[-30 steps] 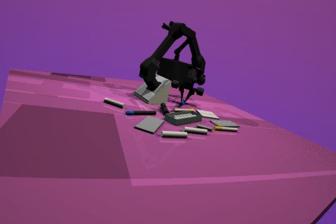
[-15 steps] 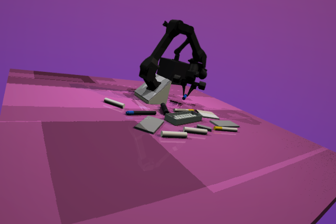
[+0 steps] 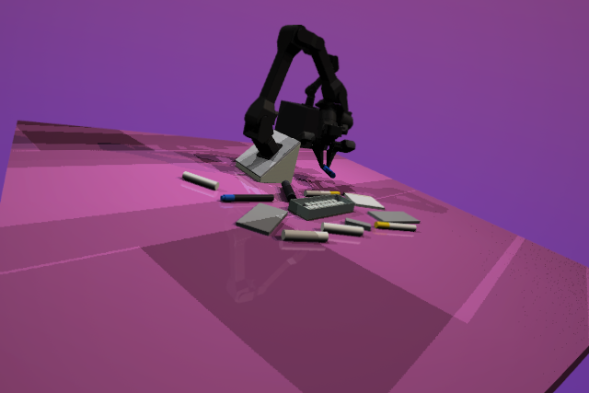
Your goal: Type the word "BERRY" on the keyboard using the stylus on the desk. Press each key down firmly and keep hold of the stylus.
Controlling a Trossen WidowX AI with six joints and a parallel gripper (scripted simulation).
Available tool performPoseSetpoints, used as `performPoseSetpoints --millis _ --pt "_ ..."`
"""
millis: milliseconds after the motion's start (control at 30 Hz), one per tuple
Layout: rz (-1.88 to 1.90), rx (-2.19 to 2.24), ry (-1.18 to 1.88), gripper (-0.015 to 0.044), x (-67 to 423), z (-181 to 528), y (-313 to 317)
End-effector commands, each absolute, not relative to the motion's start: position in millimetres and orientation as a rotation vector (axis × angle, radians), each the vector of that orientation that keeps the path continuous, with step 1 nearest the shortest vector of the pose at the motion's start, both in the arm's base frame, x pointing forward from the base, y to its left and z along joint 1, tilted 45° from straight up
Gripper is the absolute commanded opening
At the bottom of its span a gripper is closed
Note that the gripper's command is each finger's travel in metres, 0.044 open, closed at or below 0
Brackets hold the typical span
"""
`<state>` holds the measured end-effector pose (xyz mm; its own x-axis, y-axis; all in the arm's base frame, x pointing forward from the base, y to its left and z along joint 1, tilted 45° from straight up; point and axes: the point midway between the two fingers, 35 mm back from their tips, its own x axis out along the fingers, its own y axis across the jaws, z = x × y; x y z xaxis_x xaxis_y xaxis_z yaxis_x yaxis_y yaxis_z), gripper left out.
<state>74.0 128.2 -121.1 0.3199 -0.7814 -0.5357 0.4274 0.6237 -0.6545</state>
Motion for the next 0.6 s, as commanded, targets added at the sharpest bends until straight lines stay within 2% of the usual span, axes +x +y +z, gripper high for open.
performPoseSetpoints --millis 0,133,567 --pt "-0.687 -0.518 1.003 0.0000 73.3 -117.6 127.6" --pt "-0.583 -0.583 1.038 0.0000 72.3 -115.9 126.7" --pt "-0.577 -0.586 1.040 0.0000 71.4 -121.5 122.1"
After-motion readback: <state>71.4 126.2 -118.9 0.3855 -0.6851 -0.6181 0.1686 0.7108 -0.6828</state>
